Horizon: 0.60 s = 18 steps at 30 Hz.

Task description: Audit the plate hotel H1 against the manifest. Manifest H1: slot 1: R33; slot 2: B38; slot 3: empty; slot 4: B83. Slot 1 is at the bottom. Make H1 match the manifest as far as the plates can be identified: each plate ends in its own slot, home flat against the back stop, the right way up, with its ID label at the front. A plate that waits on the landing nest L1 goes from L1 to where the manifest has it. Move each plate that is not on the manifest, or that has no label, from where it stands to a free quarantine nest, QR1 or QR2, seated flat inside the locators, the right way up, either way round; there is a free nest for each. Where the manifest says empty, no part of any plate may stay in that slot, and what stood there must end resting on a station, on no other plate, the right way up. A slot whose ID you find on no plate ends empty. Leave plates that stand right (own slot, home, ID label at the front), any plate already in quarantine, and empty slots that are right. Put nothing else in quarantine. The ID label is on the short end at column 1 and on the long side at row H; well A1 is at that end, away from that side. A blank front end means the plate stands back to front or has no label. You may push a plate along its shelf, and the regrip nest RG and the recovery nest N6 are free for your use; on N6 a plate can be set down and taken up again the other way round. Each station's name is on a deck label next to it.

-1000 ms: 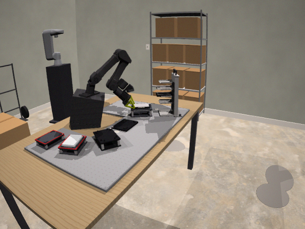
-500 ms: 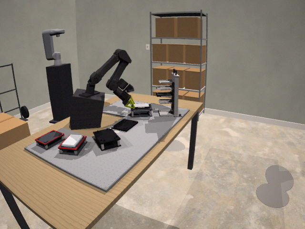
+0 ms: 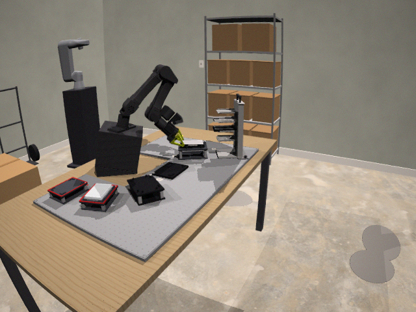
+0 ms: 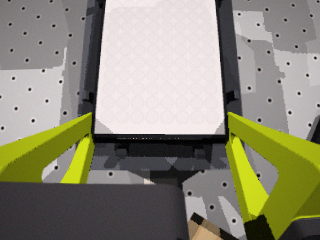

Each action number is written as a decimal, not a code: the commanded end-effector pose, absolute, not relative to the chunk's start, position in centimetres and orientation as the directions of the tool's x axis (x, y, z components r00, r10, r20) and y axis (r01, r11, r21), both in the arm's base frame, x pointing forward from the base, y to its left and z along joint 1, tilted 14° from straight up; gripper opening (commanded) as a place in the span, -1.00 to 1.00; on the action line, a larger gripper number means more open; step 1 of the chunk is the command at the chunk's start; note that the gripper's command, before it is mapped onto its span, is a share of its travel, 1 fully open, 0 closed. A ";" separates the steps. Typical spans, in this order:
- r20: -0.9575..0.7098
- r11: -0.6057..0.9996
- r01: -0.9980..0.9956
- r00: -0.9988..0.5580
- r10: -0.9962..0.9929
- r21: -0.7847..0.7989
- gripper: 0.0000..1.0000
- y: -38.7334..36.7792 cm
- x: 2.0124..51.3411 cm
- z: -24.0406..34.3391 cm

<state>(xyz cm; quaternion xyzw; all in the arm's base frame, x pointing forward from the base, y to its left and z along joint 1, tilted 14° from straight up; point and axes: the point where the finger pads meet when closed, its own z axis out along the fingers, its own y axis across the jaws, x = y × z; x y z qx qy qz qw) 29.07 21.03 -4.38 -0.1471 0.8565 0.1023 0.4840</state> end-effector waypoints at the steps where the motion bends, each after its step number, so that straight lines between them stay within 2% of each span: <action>1: -0.853 0.937 -0.349 -0.496 -0.161 0.026 0.72 20.6 28.5 -4.3; 18: -0.854 0.935 -0.353 -0.495 -0.163 0.026 0.72 20.6 28.1 -3.0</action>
